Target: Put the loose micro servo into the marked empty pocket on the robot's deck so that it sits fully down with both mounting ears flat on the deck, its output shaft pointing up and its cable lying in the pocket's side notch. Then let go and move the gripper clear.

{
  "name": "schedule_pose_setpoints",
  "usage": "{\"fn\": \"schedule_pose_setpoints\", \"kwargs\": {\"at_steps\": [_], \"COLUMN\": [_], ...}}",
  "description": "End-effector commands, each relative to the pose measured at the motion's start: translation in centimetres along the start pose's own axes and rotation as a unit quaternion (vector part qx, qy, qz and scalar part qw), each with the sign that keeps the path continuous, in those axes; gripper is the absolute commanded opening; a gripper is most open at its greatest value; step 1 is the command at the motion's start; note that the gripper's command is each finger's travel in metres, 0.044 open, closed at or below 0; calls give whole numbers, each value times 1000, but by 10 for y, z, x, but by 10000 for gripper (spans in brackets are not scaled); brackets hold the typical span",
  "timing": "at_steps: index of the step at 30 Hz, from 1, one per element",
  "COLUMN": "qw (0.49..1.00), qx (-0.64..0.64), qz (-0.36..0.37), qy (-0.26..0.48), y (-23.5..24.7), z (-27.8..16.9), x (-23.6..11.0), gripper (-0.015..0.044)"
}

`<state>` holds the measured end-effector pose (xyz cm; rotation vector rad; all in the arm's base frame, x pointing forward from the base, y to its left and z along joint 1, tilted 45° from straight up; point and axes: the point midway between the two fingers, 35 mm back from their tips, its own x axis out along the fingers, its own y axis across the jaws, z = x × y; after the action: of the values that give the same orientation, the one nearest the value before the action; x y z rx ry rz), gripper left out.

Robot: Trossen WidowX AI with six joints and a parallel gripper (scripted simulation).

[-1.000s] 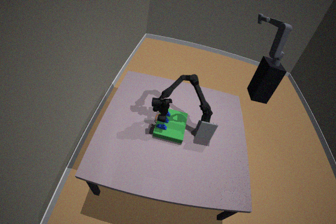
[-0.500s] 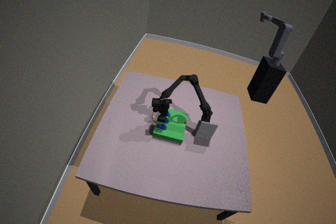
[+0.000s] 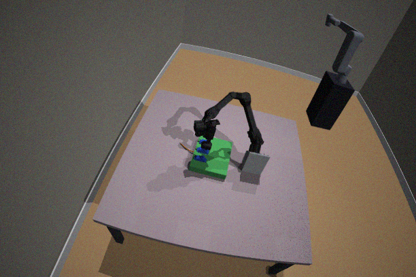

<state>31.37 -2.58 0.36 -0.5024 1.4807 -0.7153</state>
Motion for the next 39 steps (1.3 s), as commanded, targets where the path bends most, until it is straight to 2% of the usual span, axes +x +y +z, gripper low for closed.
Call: {"fn": "schedule_pose_setpoints", "kwargs": {"at_steps": [1, 3, 10, 17, 39], "qw": [1000, 1000, 1000, 1000, 1000], "qx": [-4, -2, -1, -5, -5], "qz": [4, 3, 2, 2, 2], "qy": [-1, 0, 1, -5, -5], "y": [2, 0, -2, -1, -1], "z": [-40, -66, -76, -76, -76], "x": [-27, -41, -47, -91, -91], "gripper": [398, 440, 440, 440, 440]}}
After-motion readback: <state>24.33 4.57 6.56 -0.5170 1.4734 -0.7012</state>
